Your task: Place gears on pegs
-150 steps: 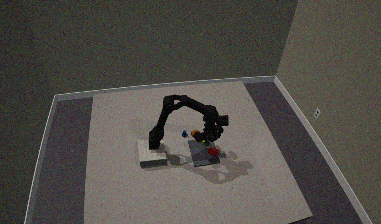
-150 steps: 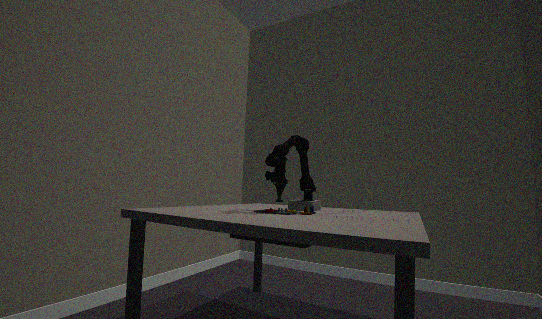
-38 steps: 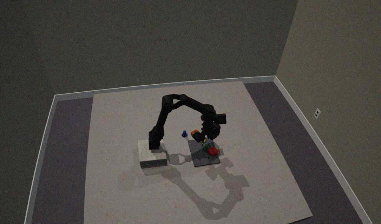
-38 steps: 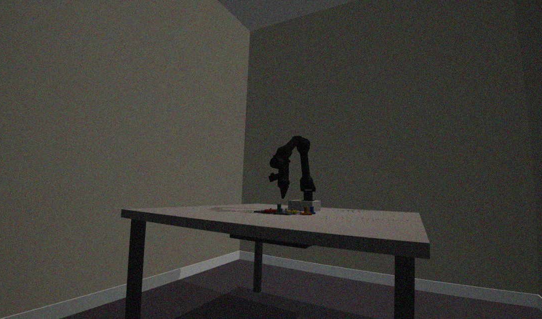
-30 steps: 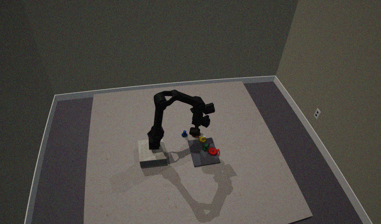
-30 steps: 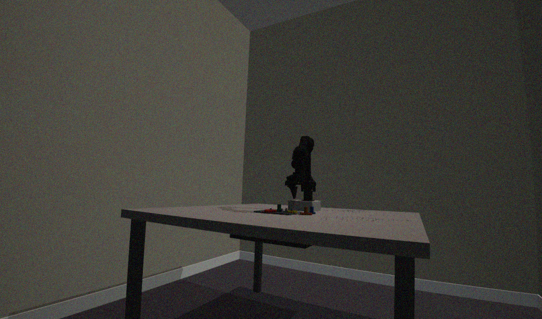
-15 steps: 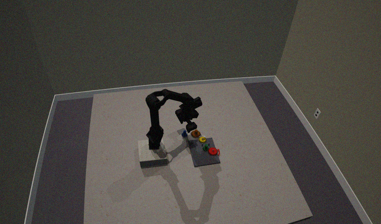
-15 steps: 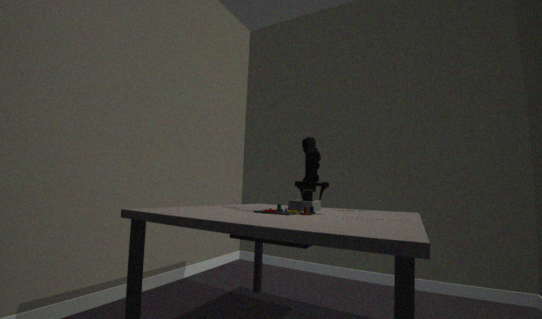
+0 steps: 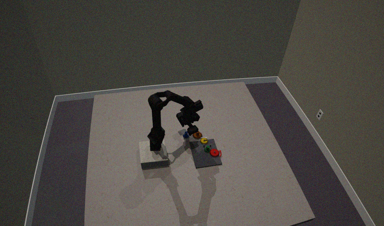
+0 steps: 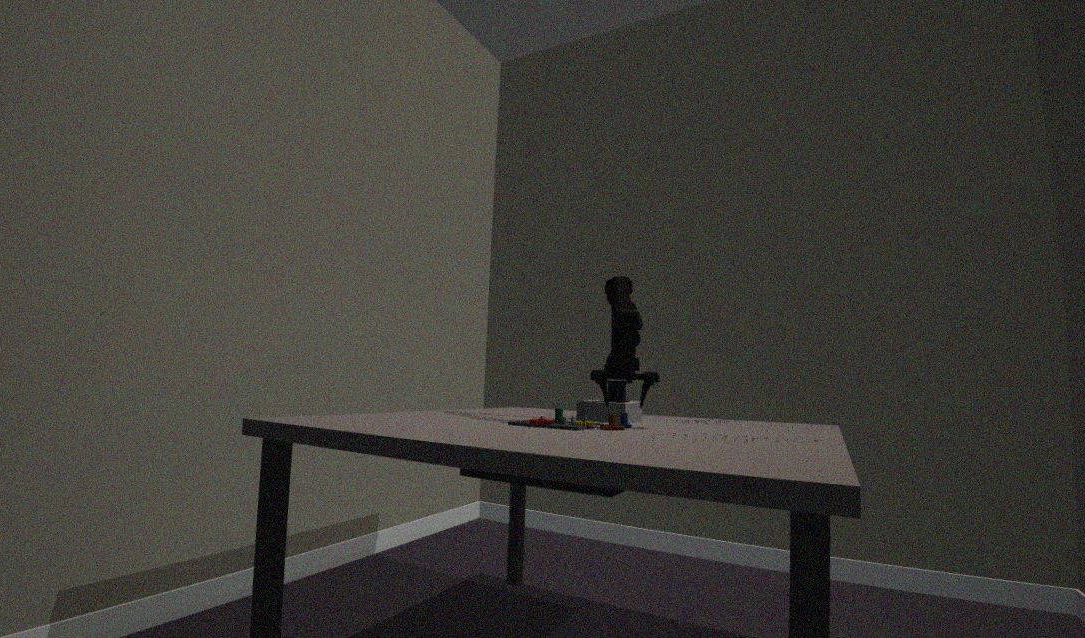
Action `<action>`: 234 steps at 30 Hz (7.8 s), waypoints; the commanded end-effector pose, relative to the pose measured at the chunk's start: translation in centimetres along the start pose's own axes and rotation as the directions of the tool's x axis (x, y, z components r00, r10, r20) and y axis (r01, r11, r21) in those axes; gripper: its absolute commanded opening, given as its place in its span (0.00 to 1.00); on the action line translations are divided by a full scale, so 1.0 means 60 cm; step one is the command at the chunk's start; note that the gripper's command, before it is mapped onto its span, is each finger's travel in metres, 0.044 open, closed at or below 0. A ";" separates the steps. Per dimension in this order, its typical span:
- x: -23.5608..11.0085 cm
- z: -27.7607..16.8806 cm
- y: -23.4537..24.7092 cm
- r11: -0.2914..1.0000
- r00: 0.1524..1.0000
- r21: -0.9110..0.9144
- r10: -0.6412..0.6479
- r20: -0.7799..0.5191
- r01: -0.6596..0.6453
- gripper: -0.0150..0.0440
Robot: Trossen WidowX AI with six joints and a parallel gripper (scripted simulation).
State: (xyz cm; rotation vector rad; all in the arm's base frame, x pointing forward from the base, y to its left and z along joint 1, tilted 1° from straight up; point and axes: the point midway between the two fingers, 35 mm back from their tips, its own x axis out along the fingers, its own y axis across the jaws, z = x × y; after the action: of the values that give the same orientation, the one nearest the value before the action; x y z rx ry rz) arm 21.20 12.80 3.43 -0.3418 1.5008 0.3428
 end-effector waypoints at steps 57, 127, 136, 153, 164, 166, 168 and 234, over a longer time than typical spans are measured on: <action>0.010 0.007 0.004 1.000 1.000 -0.003 0.006 -0.012 -0.006 0.25; -0.157 0.040 -0.052 1.000 1.000 -0.005 0.001 -0.010 -0.001 0.25; -0.138 0.057 -0.084 1.000 1.000 -0.005 -0.001 -0.008 0.001 0.25; -0.102 0.078 -0.147 1.000 1.000 0.006 -0.002 -0.005 0.002 0.25; -0.076 0.087 -0.191 1.000 1.000 -0.001 -0.007 -0.004 0.007 0.25; -0.071 0.088 -0.199 1.000 1.000 -0.002 -0.008 -0.004 0.008 0.25; -0.066 0.089 -0.207 1.000 1.000 -0.004 -0.009 -0.004 0.009 0.25; -0.039 0.090 -0.229 0.667 1.000 0.745 -0.011 -0.004 0.011 0.25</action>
State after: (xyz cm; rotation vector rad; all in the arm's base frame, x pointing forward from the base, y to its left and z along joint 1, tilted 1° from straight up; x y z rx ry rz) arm 31.90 2.62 6.70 0.3528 1.4952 -0.3396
